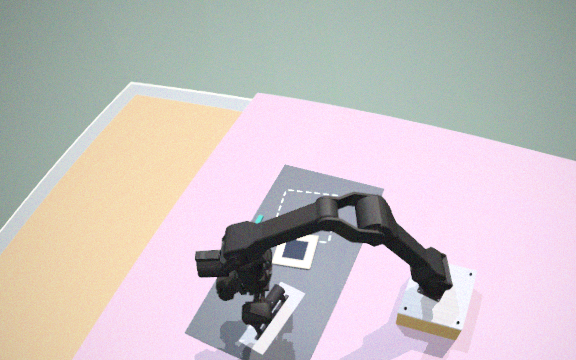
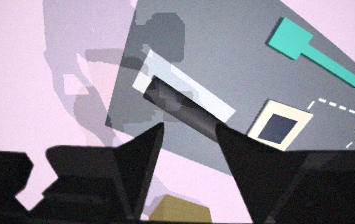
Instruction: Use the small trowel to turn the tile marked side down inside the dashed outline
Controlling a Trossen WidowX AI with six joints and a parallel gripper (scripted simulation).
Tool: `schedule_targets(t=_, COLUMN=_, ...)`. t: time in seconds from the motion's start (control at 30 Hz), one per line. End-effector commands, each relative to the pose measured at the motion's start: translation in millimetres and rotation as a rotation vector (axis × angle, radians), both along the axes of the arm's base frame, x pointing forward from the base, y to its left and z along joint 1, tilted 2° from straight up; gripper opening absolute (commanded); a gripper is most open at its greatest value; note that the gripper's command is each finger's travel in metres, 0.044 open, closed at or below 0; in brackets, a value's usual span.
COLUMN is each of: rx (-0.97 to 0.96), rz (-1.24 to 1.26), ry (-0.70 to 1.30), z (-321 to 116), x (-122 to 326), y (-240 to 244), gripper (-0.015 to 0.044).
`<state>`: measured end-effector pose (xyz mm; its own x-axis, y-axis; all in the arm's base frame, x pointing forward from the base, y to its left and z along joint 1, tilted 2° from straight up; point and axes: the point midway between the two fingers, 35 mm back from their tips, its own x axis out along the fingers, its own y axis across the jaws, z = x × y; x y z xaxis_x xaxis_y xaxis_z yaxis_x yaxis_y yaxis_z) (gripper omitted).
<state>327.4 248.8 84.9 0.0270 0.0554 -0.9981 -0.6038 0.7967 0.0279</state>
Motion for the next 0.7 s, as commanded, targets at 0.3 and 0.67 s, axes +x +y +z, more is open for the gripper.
schedule_targets(t=0.3, rx=0.006, rz=-0.443, ry=0.026, z=-1.0, x=0.1, y=-0.5, gripper=0.027)
schedule_targets(t=0.67, rx=0.016, rz=-0.822, ry=0.046, z=-1.0, x=0.4, y=-0.2, gripper=0.027)
